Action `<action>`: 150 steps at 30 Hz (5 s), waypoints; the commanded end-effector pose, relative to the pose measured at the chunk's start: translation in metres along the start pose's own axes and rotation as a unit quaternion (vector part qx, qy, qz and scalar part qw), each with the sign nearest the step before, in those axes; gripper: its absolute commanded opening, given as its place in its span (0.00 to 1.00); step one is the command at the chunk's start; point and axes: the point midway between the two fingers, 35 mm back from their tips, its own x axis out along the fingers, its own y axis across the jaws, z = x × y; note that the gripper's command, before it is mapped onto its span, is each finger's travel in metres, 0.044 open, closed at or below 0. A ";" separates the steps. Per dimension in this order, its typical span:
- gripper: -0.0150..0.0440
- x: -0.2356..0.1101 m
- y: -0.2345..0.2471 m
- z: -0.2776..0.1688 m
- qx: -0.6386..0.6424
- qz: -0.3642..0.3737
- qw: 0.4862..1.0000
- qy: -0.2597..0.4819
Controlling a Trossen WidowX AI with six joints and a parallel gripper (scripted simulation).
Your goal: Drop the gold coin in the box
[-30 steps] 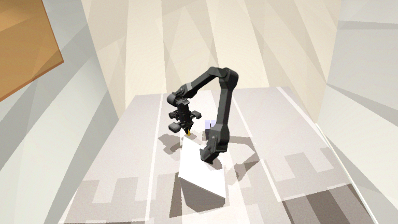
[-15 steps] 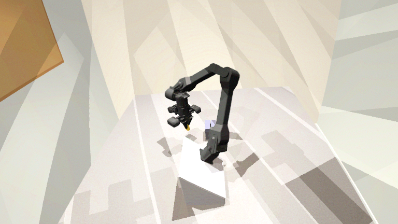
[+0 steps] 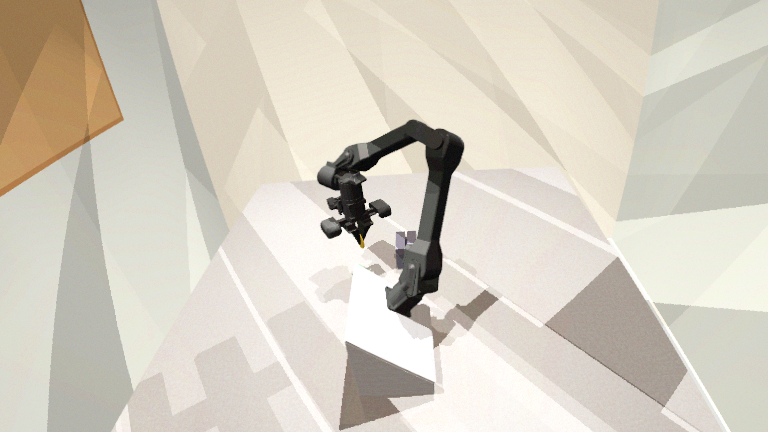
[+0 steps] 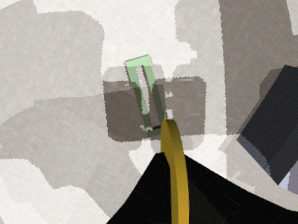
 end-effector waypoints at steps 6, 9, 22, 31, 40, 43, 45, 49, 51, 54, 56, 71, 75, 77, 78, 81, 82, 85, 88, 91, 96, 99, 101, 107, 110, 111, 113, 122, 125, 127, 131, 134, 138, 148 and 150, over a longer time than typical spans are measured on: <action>0.25 -0.002 -0.001 -0.002 0.148 0.002 0.989 0.000; 0.25 -0.002 -0.001 -0.002 0.198 0.002 0.980 0.000; 0.25 -0.003 -0.008 -0.003 0.273 0.003 0.962 0.000; 0.25 -0.004 -0.030 -0.003 0.272 0.005 0.962 -0.001; 0.25 -0.005 -0.052 -0.004 0.272 0.006 0.962 -0.001; 0.25 -0.005 -0.059 -0.005 0.272 0.006 0.962 -0.002; 0.25 -0.005 -0.064 -0.006 0.272 0.006 0.962 -0.002; 0.25 -0.005 -0.074 -0.008 0.272 0.005 0.962 -0.002; 0.25 -0.005 -0.079 -0.009 0.272 0.005 0.962 -0.002; 0.25 -0.004 -0.087 -0.010 0.272 0.004 0.962 -0.001; 0.25 -0.004 -0.092 -0.012 0.272 0.004 0.962 -0.001; 0.25 -0.003 -0.126 -0.023 0.273 -0.001 0.962 0.001; 0.25 -0.002 -0.132 -0.025 0.274 -0.002 0.962 0.001; 0.25 -0.002 -0.129 -0.024 0.274 -0.001 0.962 0.002; 0.25 -0.002 -0.128 -0.024 0.274 0.000 0.962 0.002; 0.25 -0.001 -0.126 -0.023 0.274 0.000 0.962 0.002; 0.25 -0.001 -0.126 -0.023 0.274 0.000 0.962 0.002; 0.25 -0.001 -0.126 -0.023 0.274 0.000 0.962 0.002; 0.25 -0.001 -0.127 -0.023 0.274 0.000 0.962 0.002; 0.25 -0.001 -0.129 -0.024 0.274 0.000 0.962 0.002; 0.25 -0.002 -0.131 -0.025 0.273 0.000 0.962 0.003; 0.25 -0.003 -0.132 -0.025 0.273 0.000 0.962 0.003; 0.25 -0.003 -0.133 -0.025 0.273 0.000 0.962 0.003; 0.25 -0.003 -0.132 -0.025 0.273 0.001 0.962 0.003; 0.25 -0.002 -0.132 -0.025 0.273 0.001 0.962 0.003; 0.25 -0.002 -0.132 -0.025 0.273 0.001 0.962 0.003; 0.25 -0.002 -0.132 -0.025 0.273 0.001 0.962 0.003; 0.25 0.002 -0.132 -0.027 0.271 0.001 0.963 0.004; 0.25 0.004 -0.132 -0.028 0.271 0.001 0.963 0.004; 0.25 0.005 -0.132 -0.028 0.271 0.001 0.963 0.004; 0.25 0.007 -0.133 -0.028 0.271 0.001 0.962 0.004; 0.25 0.008 -0.132 -0.028 0.271 0.001 0.962 0.004; 0.25 0.010 -0.132 -0.027 0.271 0.001 0.963 0.004; 0.25 0.013 -0.131 -0.027 0.268 0.001 0.963 0.004; 0.25 0.014 -0.131 -0.027 0.269 0.001 0.963 0.004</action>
